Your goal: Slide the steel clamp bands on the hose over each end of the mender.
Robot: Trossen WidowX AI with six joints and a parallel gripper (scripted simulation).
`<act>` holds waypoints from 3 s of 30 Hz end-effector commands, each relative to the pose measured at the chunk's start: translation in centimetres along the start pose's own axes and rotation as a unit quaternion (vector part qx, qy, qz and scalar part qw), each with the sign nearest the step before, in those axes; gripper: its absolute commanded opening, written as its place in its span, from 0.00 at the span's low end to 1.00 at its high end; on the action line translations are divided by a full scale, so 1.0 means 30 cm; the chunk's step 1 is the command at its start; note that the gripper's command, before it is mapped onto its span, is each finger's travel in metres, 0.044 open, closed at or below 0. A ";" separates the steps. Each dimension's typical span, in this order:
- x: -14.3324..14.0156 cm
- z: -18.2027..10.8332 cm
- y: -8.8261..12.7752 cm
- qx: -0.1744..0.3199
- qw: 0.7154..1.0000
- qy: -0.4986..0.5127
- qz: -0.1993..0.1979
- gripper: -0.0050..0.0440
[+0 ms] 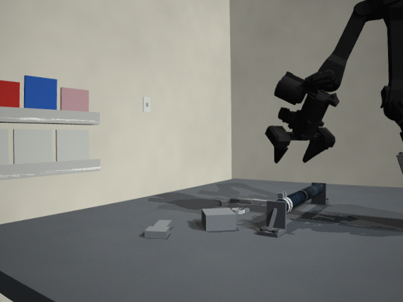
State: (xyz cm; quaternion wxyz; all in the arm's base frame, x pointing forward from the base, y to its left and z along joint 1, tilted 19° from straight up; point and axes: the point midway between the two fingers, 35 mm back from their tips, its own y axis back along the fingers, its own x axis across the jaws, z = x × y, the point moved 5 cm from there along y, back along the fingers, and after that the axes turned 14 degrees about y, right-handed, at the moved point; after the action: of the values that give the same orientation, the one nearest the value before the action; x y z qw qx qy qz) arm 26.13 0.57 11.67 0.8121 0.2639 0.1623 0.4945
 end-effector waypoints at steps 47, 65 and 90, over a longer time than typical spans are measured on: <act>-0.039 0.029 -0.024 0.082 0.435 0.844 0.301 1.00; -0.013 -0.094 -0.192 0.082 0.435 0.844 0.301 1.00; 0.006 -0.181 -0.313 0.082 0.435 0.844 0.301 0.66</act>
State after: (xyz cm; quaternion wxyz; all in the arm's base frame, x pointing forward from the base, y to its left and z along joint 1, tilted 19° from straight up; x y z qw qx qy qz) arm 30.15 -1.32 1.95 0.0486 -0.1881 0.7179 0.6685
